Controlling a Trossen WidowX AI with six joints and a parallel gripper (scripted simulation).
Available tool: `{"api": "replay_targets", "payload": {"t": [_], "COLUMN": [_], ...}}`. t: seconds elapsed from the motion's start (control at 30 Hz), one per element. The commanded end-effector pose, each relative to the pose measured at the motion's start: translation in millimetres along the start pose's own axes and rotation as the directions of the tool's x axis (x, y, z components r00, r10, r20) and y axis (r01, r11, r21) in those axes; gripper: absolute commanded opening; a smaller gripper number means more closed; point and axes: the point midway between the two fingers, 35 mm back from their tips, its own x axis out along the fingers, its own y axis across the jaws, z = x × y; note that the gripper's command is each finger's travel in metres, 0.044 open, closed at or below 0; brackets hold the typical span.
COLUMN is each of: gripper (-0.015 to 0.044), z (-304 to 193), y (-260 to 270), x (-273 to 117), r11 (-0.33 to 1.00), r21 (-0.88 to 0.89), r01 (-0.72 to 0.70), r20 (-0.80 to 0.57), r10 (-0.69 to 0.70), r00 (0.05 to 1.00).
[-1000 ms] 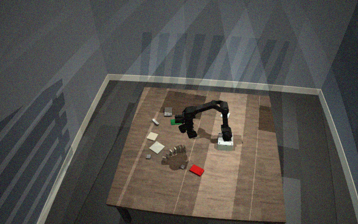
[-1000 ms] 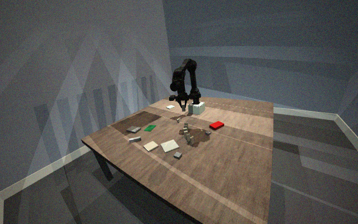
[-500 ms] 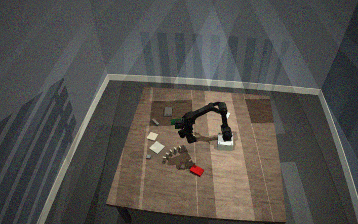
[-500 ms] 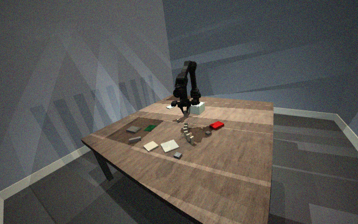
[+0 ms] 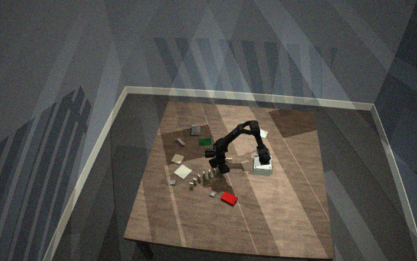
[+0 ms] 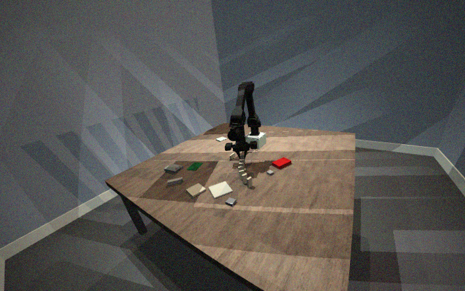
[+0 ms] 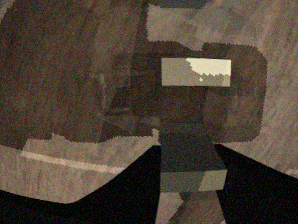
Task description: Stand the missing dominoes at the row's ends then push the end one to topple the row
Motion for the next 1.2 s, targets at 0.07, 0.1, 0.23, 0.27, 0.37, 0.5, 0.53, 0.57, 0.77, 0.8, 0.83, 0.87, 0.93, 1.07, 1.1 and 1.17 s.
{"api": "replay_targets", "payload": {"t": [0.07, 0.1, 0.23, 0.27, 0.37, 0.5, 0.53, 0.57, 0.77, 0.8, 0.83, 0.87, 0.93, 1.07, 1.1, 1.17], "gripper": [0.0107, 0.0107, 0.0107, 0.0107, 0.0160, 0.0265, 0.0291, 0.0317, 0.0440, 0.0440, 0.0440, 0.0440, 0.0440, 0.0440, 0.0440, 0.0440], "z": [-0.5, -0.5, -0.5, -0.5, -0.5, -0.5, -0.5, -0.5, -0.5, -0.5, 0.2, 2.1, 6.5, 3.8, 1.5, -0.3], "y": [-0.3, -0.3, -0.3, -0.3, -0.3, -0.3, -0.3, -0.3, -0.3, -0.3, -0.4, -0.9, -1.9, -0.7, 0.0, 0.5], "x": [6.7, 6.7, 6.7, 6.7, 6.7, 6.7, 6.7, 6.7, 6.7, 6.7, 3.8, -4.8, -37.7, -101.2, -114.4, -122.9], "r11": [1.000, 1.000, 1.000, 1.000, 1.000, 1.000, 1.000, 1.000, 1.000, 1.000, 1.000, 1.000, 1.000, 1.000, 1.000, 1.000], "r21": [0.004, 0.004, 0.004, 0.004, 0.004, 0.004, 0.004, 0.004, 0.004, 0.004, 0.004, 0.003, 0.002, 0.001, 0.000, 0.000], "r01": [0.004, 0.004, 0.004, 0.004, 0.004, 0.004, 0.004, 0.004, 0.004, 0.004, 0.004, 0.004, 0.003, 0.001, 0.001, 0.001], "r20": [0.001, 0.001, 0.001, 0.001, 0.001, 0.001, 0.001, 0.001, 0.001, 0.001, 0.001, 0.002, 0.002, 0.002, 0.002, 0.002], "r10": [-0.004, -0.004, -0.004, -0.004, -0.004, -0.004, -0.004, -0.004, -0.004, -0.004, -0.004, -0.004, -0.003, -0.001, -0.001, -0.001], "r00": [1.000, 1.000, 1.000, 1.000, 1.000, 1.000, 1.000, 1.000, 1.000, 1.000, 1.000, 1.000, 1.000, 1.000, 1.000, 1.000]}}
